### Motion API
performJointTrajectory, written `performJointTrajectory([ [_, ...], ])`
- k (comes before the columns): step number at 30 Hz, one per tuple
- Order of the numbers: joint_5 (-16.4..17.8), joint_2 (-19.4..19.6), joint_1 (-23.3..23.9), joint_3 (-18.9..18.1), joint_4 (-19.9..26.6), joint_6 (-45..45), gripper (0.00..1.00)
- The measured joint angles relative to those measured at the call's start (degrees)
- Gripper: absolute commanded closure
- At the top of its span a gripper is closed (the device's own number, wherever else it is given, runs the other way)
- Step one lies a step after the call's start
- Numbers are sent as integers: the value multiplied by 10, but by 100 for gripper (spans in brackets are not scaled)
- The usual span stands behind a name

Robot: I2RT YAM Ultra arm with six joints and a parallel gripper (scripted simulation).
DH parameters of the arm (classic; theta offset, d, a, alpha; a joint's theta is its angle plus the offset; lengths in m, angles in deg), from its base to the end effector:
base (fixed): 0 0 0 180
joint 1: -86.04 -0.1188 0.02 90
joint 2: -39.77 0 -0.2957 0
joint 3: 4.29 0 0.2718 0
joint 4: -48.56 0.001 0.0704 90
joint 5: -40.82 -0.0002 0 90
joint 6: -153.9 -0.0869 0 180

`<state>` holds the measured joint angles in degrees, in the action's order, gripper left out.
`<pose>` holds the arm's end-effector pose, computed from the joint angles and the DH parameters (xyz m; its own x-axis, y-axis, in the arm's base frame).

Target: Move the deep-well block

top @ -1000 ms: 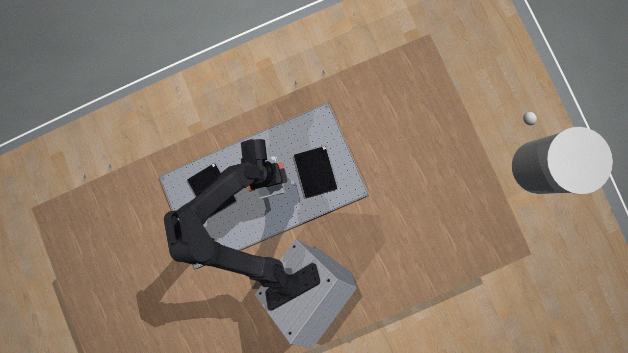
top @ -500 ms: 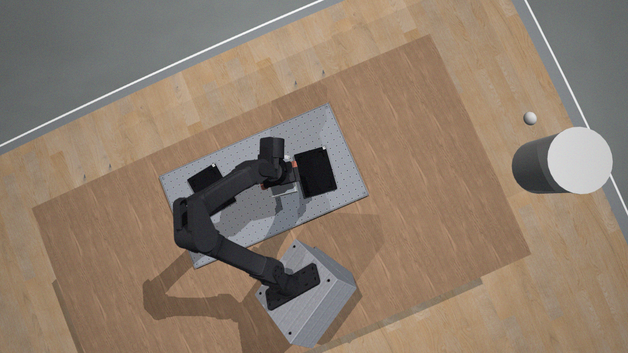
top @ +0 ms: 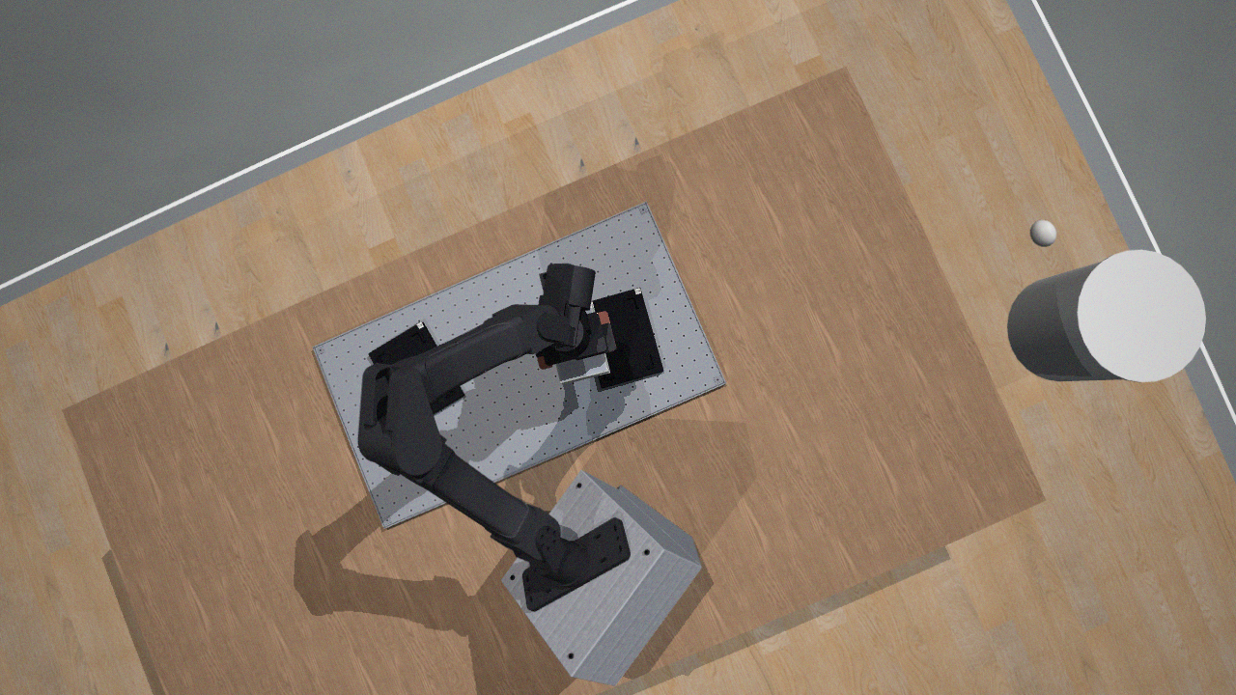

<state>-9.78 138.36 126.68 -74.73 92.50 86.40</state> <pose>0.2991 -0.1827 0.1520 -0.8030 0.2995 -0.5152 0.0518 0.8963 0.4403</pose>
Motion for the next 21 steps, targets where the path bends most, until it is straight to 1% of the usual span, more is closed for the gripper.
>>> performJointTrajectory([
  [8,9,46,35,-25,7,42,100],
  [12,13,57,43,-34,12,58,100],
  [21,21,114,78,-72,24,101,100],
])
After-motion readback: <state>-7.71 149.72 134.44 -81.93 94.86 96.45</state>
